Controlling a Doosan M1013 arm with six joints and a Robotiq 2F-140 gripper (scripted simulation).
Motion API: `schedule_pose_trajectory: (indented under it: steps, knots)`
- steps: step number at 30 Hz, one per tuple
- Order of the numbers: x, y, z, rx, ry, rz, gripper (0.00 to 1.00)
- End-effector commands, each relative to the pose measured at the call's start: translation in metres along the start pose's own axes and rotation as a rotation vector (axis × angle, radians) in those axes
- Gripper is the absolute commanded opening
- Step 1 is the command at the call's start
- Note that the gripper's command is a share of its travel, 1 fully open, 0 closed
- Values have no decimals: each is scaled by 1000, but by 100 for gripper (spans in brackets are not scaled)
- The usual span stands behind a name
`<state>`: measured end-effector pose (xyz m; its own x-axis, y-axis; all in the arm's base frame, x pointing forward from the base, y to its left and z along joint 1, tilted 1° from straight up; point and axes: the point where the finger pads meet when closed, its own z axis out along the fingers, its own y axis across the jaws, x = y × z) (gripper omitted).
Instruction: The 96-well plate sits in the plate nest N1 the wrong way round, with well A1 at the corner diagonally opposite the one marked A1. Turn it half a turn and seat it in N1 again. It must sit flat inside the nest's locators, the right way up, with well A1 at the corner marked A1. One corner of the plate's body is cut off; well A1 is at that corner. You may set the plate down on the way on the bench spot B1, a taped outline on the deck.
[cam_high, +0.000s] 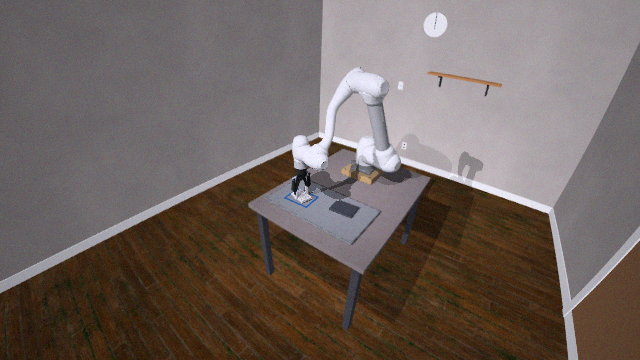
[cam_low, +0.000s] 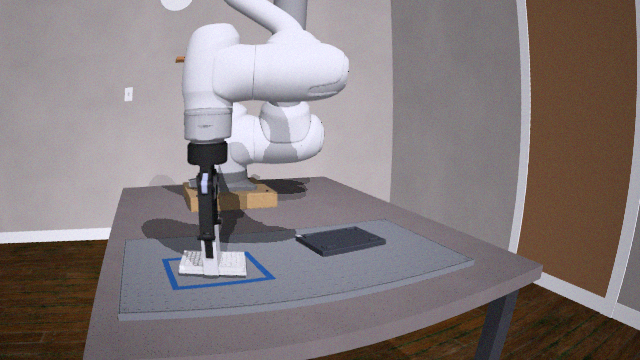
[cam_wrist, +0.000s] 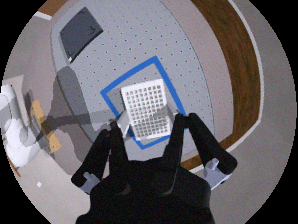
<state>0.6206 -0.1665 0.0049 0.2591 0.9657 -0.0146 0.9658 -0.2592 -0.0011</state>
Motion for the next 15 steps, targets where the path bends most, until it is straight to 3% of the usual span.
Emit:
schedule_pose_trajectory:
  steps: [1,15]
  knots:
    - [0,0,2,0,0,0,0]
    - [0,0,7,0,0,0,0]
